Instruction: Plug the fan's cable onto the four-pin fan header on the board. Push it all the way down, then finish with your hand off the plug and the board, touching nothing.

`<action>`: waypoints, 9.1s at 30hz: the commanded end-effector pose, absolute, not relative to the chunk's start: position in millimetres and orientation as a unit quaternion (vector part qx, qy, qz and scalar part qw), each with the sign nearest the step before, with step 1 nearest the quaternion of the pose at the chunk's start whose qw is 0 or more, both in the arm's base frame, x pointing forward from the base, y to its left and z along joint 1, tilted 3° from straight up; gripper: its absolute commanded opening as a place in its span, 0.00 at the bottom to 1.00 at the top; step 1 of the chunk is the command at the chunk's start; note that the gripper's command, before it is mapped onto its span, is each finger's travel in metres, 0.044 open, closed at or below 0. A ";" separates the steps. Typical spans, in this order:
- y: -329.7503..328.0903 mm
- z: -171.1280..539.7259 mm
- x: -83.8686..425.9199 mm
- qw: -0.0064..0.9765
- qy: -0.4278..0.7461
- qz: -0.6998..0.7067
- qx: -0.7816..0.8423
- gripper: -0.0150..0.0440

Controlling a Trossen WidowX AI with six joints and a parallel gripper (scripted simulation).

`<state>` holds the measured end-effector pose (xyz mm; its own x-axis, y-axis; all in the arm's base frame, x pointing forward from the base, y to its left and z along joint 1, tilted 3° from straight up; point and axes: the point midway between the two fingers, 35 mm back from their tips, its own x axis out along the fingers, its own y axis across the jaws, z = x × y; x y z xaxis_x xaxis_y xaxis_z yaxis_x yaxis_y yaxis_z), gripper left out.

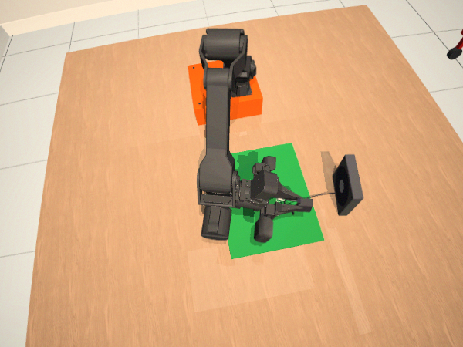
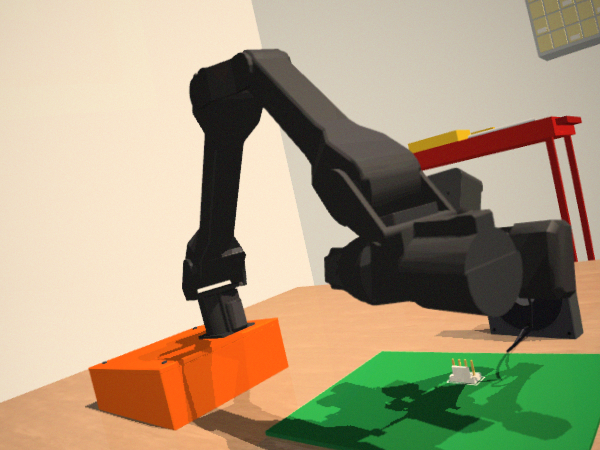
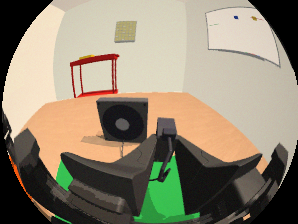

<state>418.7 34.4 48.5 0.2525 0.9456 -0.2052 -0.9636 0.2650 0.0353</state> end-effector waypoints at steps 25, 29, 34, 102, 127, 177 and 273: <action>28.3 26.3 415.9 0.790 0.093 0.604 -0.049 0.25; 27.5 22.9 415.7 0.790 0.093 0.604 -0.049 0.25; 26.8 18.5 415.6 0.790 0.093 0.604 -0.049 0.25; 26.4 -42.1 413.4 0.790 0.093 0.604 -0.049 0.25; 26.9 -47.8 412.1 0.790 0.095 0.604 -0.044 0.25; 26.8 -47.9 412.2 0.790 0.095 0.604 -0.044 0.49; -18.5 34.9 383.5 0.560 0.478 0.598 -0.318 1.00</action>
<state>380.5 -17.9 30.0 -0.1838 0.4385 -0.8798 -0.9714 0.0559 0.2308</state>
